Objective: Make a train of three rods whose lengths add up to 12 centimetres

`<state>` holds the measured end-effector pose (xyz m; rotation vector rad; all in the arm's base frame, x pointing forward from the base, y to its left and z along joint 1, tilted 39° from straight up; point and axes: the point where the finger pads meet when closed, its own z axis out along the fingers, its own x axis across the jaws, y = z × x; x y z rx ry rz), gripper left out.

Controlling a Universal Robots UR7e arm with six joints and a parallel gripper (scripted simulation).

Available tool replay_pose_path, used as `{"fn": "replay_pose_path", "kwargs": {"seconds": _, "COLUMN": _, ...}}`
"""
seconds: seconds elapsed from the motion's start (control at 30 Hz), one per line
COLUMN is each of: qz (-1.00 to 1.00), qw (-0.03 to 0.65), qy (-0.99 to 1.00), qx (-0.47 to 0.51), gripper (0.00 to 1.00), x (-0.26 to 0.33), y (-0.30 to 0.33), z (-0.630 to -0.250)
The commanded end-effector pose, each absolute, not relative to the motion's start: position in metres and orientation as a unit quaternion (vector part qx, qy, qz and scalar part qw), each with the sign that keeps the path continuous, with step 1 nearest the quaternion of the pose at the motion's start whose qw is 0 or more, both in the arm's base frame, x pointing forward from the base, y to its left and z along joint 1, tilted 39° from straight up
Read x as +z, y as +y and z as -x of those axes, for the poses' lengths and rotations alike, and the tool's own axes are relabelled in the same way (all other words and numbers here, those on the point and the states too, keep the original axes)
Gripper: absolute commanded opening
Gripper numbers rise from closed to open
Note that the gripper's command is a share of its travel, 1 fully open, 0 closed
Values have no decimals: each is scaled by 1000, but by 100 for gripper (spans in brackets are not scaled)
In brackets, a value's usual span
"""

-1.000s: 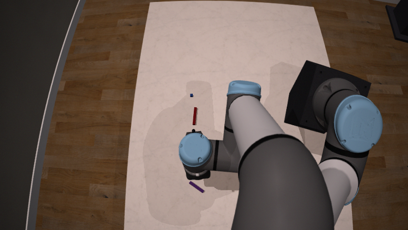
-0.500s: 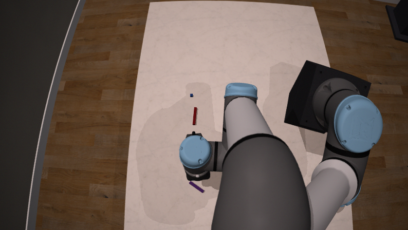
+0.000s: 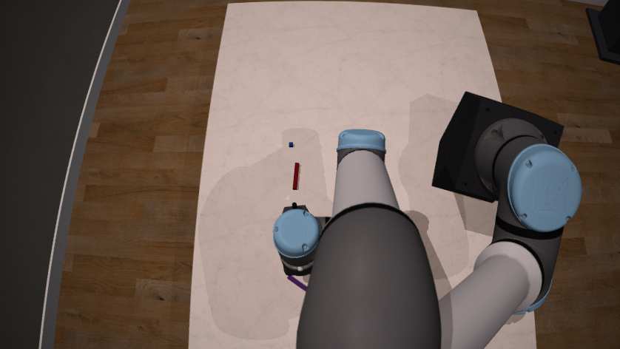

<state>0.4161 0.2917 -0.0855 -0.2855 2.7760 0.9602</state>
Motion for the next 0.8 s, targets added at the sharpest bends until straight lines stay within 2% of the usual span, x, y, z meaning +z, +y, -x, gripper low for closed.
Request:
{"fn": "replay_pose_path", "kwargs": {"seconds": 0.0, "qz": 96, "qw": 96, "qy": 936, "qx": 324, "gripper": 70, "x": -88, "y": 294, "z": -417}}
{"fn": "replay_pose_path", "kwargs": {"seconds": 0.77, "qz": 96, "qw": 96, "qy": 936, "qx": 324, "gripper": 70, "x": -90, "y": 296, "z": -418}}
